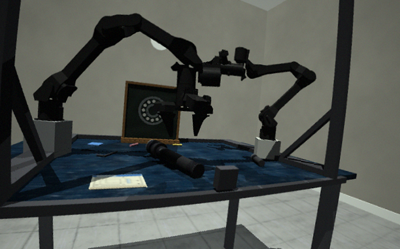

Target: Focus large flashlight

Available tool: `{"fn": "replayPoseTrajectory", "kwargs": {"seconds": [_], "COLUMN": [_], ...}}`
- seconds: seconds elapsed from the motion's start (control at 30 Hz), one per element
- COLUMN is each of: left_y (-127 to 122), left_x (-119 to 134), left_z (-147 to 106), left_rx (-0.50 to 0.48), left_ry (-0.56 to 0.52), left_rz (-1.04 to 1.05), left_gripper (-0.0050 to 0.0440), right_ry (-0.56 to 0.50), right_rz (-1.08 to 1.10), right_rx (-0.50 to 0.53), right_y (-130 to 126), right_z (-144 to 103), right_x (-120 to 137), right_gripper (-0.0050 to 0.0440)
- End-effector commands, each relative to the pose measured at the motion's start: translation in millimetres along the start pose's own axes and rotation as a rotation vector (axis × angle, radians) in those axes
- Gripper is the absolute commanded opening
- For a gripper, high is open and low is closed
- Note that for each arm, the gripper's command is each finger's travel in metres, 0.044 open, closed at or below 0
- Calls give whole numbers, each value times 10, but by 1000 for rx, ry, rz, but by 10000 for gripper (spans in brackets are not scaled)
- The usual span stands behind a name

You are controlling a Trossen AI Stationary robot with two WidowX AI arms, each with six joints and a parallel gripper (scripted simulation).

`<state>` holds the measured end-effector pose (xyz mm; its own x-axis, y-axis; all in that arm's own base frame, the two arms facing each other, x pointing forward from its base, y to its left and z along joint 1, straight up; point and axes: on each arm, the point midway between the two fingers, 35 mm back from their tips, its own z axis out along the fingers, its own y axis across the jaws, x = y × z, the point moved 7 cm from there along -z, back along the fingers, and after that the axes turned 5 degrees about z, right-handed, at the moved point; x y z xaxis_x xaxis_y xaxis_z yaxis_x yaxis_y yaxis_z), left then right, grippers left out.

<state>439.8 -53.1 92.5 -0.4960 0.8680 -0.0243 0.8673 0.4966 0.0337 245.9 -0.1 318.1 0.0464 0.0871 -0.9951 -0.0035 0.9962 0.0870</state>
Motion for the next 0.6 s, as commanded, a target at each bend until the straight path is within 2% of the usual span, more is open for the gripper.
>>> {"fn": "replayPoseTrajectory", "kwargs": {"seconds": [0.0,0.23,0.3,0.33,0.37,0.57], "left_y": [4,-34,-34,-44,-76,-149], "left_x": [65,176,176,195,211,346], "left_z": [-410,-694,-694,-746,-911,-1139], "left_rx": [-124,-259,-259,-279,-318,-417], "left_ry": [-100,-225,-225,-245,-283,-399], "left_rz": [-81,-212,-212,-229,-238,-344], "left_gripper": [440,440,440,440,440,440], "right_ry": [-17,-18,-18,-18,-18,-18], "right_rz": [-3,-3,-3,-3,-3,-3], "right_rx": [1,1,1,1,1,0], "right_y": [5,5,5,5,5,6], "right_z": [-8,-8,-8,-8,-8,-8], "right_x": [-65,-67,-67,-67,-67,-69], "right_gripper": [337,337,337,337,337,337]}}
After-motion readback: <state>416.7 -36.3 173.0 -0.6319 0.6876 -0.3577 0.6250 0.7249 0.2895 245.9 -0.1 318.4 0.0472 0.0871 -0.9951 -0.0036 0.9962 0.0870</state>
